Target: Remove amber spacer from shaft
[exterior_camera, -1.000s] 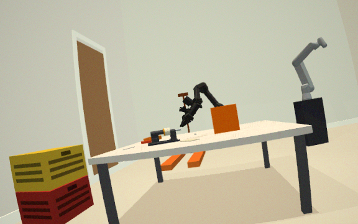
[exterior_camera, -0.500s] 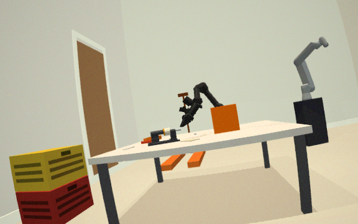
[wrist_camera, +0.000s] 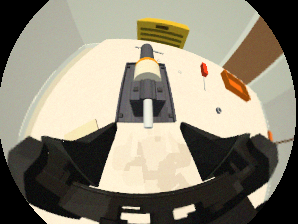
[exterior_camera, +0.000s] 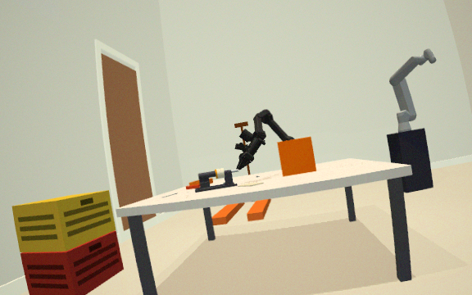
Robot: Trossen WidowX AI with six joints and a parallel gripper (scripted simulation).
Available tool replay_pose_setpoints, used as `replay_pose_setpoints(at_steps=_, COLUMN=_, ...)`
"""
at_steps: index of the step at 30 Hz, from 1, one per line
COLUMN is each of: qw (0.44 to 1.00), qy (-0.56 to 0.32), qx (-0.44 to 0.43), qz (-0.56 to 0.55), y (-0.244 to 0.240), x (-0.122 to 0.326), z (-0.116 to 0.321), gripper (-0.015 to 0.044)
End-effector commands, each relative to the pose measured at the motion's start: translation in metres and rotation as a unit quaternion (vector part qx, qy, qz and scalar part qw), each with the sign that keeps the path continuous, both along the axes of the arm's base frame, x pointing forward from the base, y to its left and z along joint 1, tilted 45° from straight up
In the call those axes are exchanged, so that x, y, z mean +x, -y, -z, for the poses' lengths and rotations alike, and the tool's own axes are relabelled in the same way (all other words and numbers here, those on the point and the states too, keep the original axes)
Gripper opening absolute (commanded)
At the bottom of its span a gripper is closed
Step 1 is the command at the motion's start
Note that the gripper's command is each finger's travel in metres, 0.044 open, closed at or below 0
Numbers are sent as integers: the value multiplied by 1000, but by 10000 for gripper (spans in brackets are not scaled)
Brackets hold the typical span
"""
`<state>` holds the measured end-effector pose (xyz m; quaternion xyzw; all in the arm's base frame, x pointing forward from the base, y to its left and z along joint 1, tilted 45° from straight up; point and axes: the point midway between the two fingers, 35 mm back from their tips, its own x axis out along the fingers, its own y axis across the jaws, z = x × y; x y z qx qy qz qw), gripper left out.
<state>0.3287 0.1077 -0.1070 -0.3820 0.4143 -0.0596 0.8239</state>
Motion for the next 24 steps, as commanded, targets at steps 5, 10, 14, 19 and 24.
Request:
replay_pose_setpoints(at_steps=5, qw=1000, qy=2, qx=2, qz=-3, y=3, x=11, z=7, gripper=440)
replay_pose_setpoints(at_steps=10, qw=1000, qy=2, qx=1, qz=-3, y=7, x=16, z=12, gripper=440)
replay_pose_setpoints(at_steps=14, qw=1000, qy=3, qx=1, qz=-3, y=9, x=19, z=16, gripper=440)
replay_pose_setpoints(at_steps=19, qw=1000, qy=3, qx=1, qz=-3, y=10, x=19, z=16, gripper=440)
replay_pose_setpoints(at_steps=24, qw=1000, qy=3, qx=1, qz=-3, y=10, x=19, z=16, gripper=440)
